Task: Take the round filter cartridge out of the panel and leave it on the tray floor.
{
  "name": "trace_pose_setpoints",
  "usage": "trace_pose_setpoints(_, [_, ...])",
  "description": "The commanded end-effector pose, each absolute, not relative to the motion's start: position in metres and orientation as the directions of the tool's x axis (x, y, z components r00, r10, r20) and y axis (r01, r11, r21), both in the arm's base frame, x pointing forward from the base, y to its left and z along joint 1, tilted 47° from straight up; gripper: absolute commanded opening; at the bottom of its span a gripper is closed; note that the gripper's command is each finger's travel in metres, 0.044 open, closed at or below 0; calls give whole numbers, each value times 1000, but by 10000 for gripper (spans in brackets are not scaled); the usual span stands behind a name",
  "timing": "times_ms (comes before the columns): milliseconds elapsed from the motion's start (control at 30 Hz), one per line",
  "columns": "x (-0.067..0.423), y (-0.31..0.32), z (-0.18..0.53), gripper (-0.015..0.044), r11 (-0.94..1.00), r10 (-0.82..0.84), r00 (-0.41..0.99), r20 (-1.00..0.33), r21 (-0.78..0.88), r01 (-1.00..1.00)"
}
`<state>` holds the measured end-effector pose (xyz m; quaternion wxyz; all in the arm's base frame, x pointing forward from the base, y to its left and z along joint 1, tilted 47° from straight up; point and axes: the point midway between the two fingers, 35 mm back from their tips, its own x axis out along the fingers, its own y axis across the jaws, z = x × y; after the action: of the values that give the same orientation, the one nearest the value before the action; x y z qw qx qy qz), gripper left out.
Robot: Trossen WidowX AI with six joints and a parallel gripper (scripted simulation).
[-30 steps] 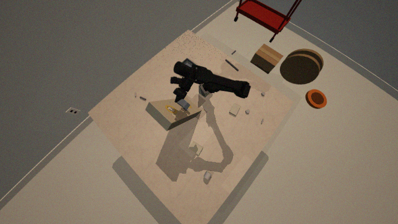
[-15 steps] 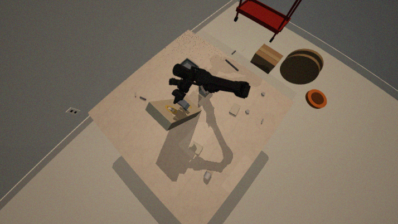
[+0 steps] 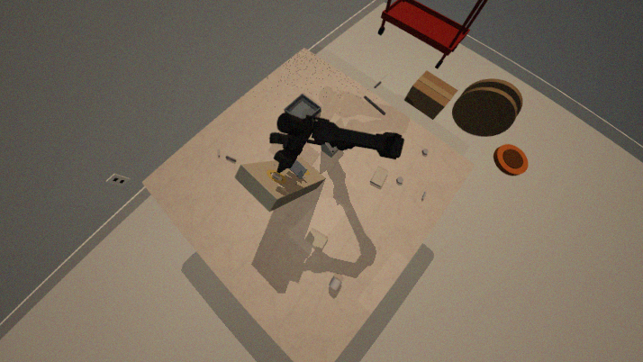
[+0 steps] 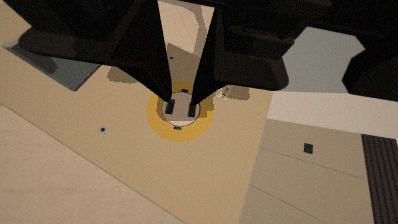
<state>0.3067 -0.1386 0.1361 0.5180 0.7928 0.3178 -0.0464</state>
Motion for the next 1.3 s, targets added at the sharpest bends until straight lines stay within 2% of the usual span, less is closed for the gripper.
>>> trace_pose_setpoints(0, [312,-134,132,100,-265,456,792,-406,787,557])
trace_pose_setpoints(1267, [323,-127,127,100,-269,456,795,-400,790,551])
